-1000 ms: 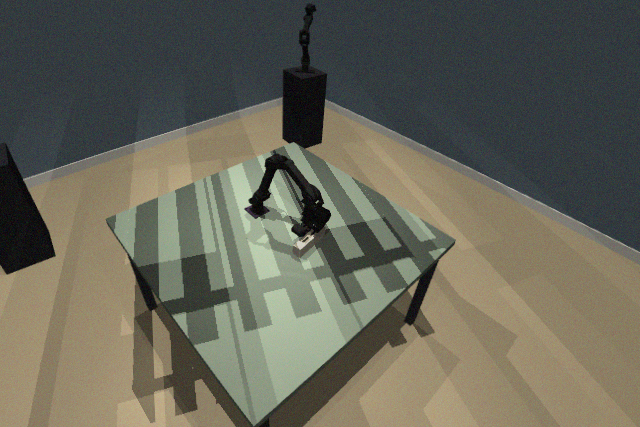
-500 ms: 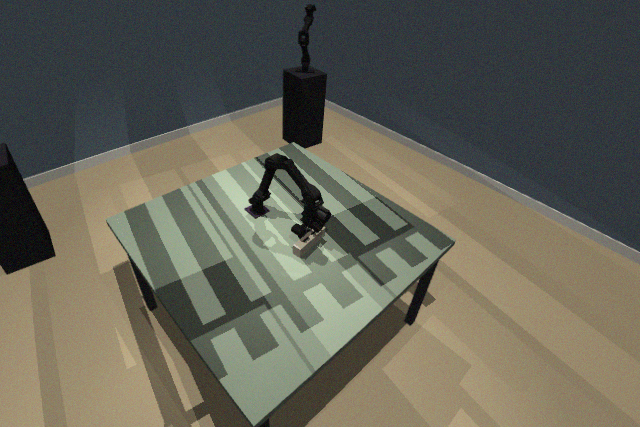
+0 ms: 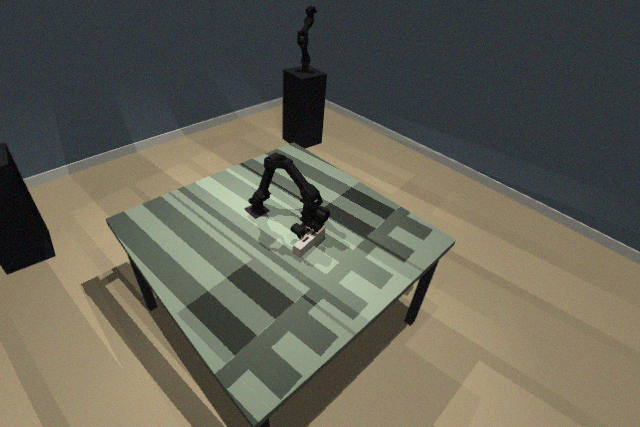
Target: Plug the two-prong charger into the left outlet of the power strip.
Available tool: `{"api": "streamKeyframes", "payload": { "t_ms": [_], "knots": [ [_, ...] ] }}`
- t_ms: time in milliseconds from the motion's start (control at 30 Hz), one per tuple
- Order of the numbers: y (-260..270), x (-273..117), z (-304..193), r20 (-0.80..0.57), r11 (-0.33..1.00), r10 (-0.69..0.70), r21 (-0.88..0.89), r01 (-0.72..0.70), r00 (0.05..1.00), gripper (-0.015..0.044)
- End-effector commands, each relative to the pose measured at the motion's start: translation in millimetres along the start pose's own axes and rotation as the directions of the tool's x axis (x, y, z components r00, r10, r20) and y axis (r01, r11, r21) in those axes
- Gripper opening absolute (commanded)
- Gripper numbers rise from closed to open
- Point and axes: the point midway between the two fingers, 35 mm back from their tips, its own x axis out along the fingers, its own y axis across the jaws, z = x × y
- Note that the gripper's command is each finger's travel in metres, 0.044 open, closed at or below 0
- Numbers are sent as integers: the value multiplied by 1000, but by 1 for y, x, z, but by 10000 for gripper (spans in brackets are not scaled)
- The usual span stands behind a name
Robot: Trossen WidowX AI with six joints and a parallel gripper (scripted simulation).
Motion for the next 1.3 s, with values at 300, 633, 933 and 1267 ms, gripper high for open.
{"api": "streamKeyframes", "payload": {
  "t_ms": [300, 633, 933, 1267],
  "knots": [
    [0, 2, -5, 5, 1000, -1, 0, 1, 1000, 440],
    [0, 2, -8, 12, 1000, -1, -1, 1, 1000, 440],
    [0, 2, -12, 13, 1000, -1, -1, 1, 1000, 440],
    [0, 2, -24, 12, 1000, -1, -1, 1, 1000, 440]
  ]
}}
